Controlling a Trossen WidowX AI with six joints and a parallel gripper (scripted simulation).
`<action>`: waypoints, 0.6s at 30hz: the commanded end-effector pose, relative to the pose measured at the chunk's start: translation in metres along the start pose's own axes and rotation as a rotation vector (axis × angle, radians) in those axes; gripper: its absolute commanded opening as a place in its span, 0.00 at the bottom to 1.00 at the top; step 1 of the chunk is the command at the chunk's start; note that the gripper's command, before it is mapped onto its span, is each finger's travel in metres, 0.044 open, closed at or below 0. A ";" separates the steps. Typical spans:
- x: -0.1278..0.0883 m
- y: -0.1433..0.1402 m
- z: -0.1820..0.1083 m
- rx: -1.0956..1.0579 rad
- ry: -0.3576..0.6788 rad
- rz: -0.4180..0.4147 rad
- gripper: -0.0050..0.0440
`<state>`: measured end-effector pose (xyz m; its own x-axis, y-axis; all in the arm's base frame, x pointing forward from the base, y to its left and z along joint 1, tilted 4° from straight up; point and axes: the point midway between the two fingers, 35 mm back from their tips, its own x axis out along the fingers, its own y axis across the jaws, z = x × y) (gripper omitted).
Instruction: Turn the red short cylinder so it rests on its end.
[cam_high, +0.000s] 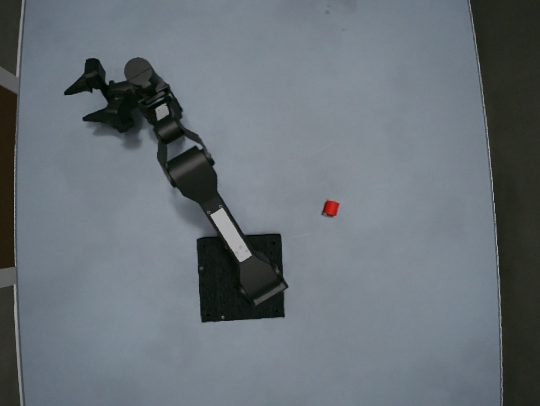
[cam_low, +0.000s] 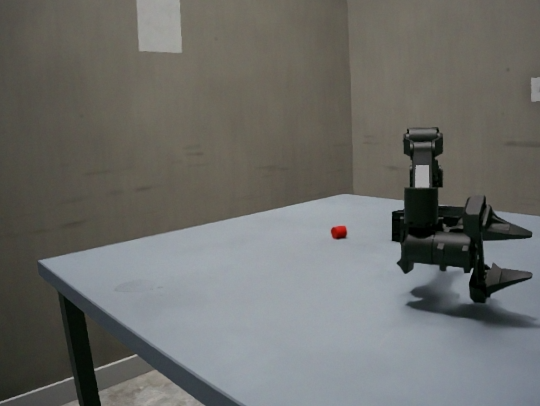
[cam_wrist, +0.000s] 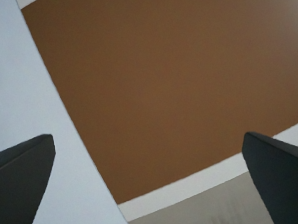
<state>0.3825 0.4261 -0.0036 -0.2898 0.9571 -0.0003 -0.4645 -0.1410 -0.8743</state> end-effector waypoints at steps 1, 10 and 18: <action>0.001 -0.015 0.004 -0.031 -0.005 -0.008 0.92; 0.001 -0.015 0.004 -0.031 -0.005 -0.008 0.92; 0.001 -0.015 0.004 -0.031 -0.005 -0.008 1.00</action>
<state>0.3825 0.4261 -0.0036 -0.2898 0.9571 -0.0003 -0.4645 -0.1410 -0.8743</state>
